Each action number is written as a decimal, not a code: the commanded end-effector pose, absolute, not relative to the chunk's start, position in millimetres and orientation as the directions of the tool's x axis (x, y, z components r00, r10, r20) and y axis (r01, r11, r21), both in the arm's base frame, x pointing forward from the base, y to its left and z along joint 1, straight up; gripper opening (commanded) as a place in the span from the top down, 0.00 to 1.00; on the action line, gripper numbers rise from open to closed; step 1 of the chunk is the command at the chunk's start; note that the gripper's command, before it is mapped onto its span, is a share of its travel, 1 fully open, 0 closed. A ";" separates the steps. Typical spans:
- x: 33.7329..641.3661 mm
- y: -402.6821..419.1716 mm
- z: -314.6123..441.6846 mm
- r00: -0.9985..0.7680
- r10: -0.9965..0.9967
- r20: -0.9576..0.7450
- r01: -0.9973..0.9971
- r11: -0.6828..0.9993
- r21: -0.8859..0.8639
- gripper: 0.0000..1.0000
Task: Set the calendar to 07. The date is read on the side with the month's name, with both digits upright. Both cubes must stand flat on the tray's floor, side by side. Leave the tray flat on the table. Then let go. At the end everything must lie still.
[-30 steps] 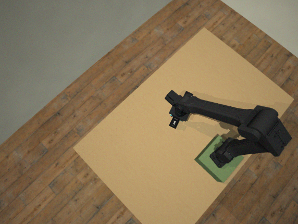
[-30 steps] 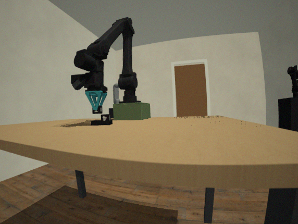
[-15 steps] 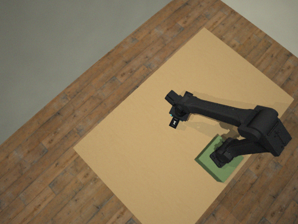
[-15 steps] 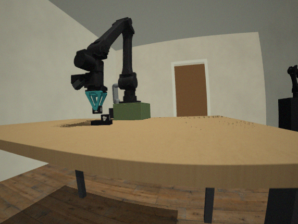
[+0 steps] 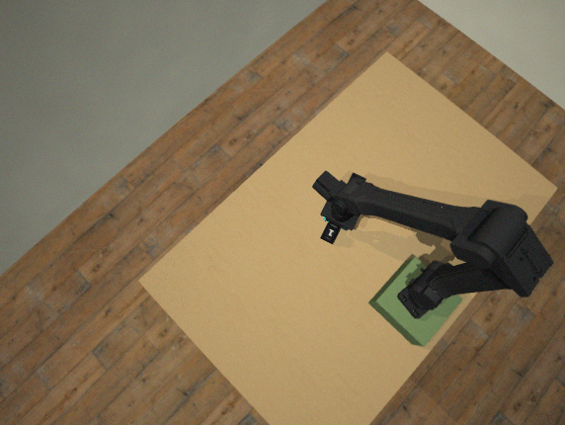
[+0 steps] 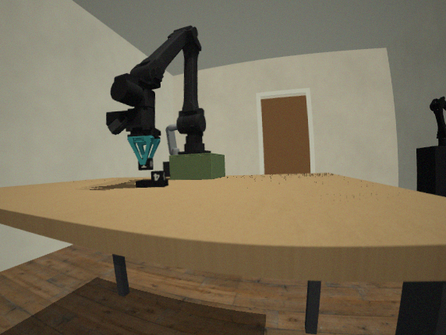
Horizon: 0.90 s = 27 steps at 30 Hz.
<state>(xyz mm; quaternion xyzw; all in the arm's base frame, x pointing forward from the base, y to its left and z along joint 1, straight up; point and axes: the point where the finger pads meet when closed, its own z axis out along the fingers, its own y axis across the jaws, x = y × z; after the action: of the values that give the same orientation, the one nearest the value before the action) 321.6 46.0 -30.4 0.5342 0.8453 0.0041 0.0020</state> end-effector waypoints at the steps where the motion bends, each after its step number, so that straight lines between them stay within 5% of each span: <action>1: 319.4 48.5 -35.1 -0.429 0.904 0.000 0.904 0.429 0.002 0.73; 27: 320.7 41.8 -33.3 -0.430 0.903 -0.003 0.903 0.430 0.011 0.73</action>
<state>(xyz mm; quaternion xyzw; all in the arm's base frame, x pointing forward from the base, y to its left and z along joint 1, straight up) 321.6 46.0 -30.4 0.5337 0.8457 0.0041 0.0020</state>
